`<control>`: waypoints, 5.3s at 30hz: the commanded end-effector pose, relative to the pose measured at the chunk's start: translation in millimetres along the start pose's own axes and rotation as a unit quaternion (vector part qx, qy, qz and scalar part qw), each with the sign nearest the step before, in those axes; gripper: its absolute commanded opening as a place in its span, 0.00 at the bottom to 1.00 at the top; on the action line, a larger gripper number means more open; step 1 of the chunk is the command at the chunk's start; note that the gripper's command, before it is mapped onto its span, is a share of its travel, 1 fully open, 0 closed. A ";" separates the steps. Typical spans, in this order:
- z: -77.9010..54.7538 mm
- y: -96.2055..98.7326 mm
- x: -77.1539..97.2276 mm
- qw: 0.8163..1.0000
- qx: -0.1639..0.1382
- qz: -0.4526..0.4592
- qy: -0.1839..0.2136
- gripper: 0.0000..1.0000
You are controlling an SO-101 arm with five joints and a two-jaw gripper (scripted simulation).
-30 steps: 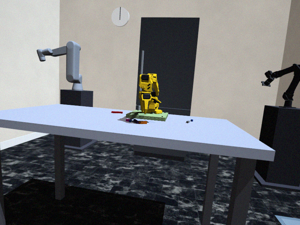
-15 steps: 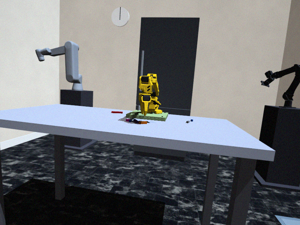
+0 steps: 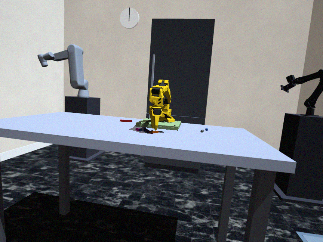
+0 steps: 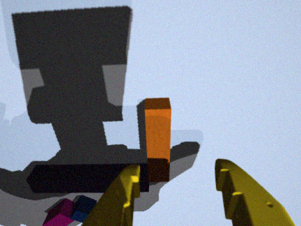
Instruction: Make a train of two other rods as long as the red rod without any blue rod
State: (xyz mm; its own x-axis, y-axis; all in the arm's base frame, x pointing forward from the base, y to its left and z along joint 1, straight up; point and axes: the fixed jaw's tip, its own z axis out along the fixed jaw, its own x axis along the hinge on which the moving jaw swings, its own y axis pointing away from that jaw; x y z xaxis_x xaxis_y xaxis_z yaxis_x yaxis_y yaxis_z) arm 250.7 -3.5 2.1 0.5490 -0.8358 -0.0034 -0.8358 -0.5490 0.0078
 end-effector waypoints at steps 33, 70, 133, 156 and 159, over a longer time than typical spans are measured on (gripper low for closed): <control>22.3 6.4 -2.4 1.000 -0.011 -0.002 -0.008 0.19; 22.3 6.4 -2.4 1.000 -0.011 -0.002 -0.008 0.02; -14.4 1.3 -1.7 1.000 -0.011 -0.002 -0.008 0.00; -11.7 -30.2 -80.5 0.991 -0.013 -0.130 -0.004 0.00; -10.6 -34.4 -109.2 0.985 -0.014 -0.173 -0.003 0.00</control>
State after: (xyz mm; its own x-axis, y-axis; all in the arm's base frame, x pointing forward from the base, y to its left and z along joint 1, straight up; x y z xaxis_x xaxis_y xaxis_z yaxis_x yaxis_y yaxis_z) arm 228.2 77.9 9.5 0.7511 -0.6595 -0.0301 -0.6575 -0.7513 0.0575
